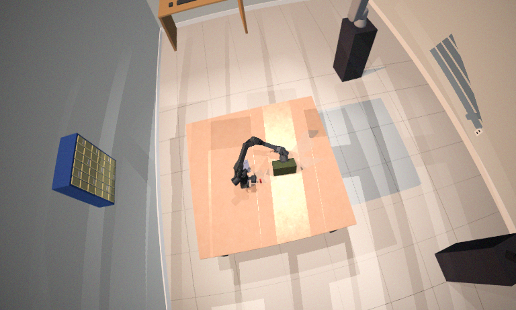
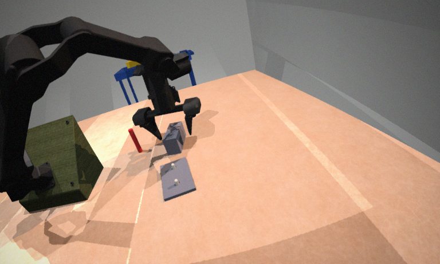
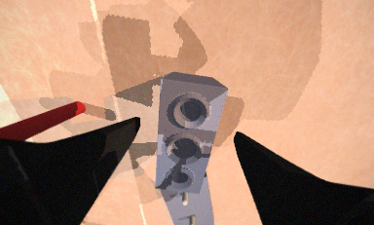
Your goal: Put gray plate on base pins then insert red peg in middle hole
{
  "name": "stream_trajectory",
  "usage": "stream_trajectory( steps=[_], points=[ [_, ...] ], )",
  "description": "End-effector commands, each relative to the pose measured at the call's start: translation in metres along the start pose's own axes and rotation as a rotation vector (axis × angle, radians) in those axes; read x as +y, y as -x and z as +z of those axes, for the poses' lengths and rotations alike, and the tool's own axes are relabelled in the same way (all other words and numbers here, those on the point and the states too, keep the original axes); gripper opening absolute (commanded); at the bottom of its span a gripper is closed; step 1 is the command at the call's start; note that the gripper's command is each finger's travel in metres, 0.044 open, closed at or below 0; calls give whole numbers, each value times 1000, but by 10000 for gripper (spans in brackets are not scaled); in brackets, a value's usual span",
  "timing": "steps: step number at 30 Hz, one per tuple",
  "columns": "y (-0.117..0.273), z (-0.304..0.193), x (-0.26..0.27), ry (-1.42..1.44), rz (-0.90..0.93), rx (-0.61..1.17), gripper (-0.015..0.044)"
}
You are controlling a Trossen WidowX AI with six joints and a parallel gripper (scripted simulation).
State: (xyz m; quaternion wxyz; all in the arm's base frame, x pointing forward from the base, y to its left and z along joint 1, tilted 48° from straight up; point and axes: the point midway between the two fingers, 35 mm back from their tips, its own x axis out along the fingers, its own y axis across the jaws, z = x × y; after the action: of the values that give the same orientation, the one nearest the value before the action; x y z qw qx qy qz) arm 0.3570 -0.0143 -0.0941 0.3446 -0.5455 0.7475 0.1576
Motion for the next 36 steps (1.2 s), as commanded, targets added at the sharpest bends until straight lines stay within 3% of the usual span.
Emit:
stream_trajectory(
  steps=[1, 9, 22, 36],
  points=[
    [-8, -1, 1, 7, -1, 5, 440],
    [-18, -2, 2, 7, -1, 6, 440],
    [-18, -2, 2, 7, -1, 6, 99],
    [-18, -2, 2, 7, -1, 6, 5]
  ],
)
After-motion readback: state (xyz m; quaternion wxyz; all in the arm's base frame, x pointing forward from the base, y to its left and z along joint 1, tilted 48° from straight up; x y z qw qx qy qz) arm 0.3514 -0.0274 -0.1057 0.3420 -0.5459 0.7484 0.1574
